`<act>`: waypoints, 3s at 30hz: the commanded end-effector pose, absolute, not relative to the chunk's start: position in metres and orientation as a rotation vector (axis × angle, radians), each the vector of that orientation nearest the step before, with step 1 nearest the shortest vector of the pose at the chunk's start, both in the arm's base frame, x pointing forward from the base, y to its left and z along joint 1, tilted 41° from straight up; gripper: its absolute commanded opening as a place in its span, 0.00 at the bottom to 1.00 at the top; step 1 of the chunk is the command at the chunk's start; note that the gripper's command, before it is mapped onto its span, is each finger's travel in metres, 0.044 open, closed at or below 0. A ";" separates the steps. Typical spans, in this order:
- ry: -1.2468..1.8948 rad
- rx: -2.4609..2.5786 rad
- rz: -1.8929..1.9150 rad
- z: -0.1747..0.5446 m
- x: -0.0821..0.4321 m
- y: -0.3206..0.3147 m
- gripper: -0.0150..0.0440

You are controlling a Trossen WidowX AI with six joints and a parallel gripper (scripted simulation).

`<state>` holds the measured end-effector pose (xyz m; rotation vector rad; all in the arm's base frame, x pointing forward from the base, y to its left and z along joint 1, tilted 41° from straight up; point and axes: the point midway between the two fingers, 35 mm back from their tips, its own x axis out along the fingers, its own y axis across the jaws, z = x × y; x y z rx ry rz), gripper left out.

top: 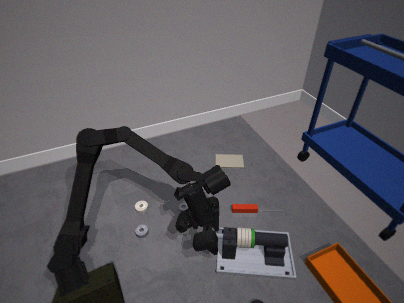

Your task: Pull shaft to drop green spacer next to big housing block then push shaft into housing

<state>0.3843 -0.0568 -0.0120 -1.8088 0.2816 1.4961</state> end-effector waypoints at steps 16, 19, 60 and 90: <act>-0.052 -1.442 1.642 0.024 0.387 -0.087 1.00; -0.052 -1.442 1.642 0.024 0.387 -0.087 1.00; -0.053 -1.442 1.641 0.003 0.390 -0.069 1.00; -0.054 -1.441 1.641 -0.007 0.391 -0.060 1.00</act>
